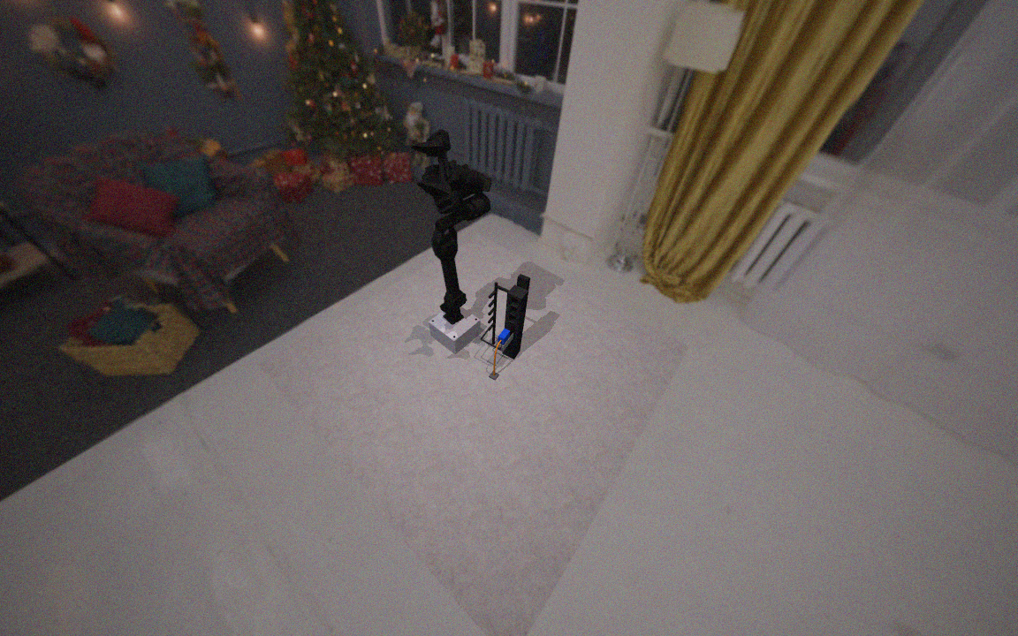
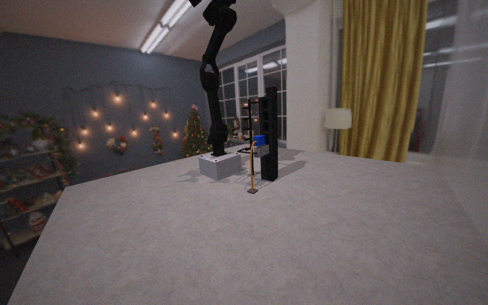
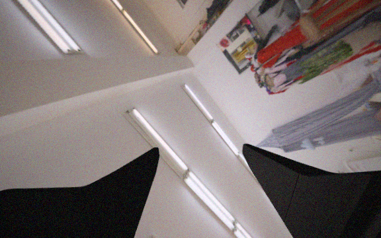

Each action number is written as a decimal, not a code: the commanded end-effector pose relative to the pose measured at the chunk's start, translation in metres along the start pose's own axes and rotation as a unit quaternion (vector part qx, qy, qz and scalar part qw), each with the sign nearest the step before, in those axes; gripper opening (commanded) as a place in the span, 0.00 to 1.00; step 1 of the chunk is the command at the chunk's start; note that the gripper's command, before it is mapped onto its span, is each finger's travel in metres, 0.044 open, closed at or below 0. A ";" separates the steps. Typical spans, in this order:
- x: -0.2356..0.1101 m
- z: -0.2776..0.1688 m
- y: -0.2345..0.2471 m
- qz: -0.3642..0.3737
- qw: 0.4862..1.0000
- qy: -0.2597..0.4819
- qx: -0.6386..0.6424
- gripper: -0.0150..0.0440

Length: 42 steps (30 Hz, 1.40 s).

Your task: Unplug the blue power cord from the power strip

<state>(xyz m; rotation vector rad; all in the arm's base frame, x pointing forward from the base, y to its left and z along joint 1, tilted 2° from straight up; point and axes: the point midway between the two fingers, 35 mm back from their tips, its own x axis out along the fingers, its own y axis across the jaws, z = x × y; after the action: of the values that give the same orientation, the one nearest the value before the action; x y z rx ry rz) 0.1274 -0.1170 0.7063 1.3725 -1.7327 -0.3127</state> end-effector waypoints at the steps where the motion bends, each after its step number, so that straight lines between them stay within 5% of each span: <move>1: 0.000 -0.001 0.000 0.001 1.000 0.003 -0.003 0.89; 9: -0.016 -0.060 -0.040 0.015 0.986 0.116 -0.119 0.53; 24: -0.090 -0.141 -0.220 -0.067 0.839 0.386 -0.378 0.53; 33: -0.170 -0.111 -0.350 -0.217 0.683 0.523 -0.460 0.53; 42: -0.254 -0.015 -0.438 -0.415 0.489 0.579 -0.502 0.53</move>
<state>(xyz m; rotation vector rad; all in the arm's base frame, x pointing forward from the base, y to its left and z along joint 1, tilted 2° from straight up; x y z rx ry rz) 0.4398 -0.0485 0.3576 0.8485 0.2454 -0.5174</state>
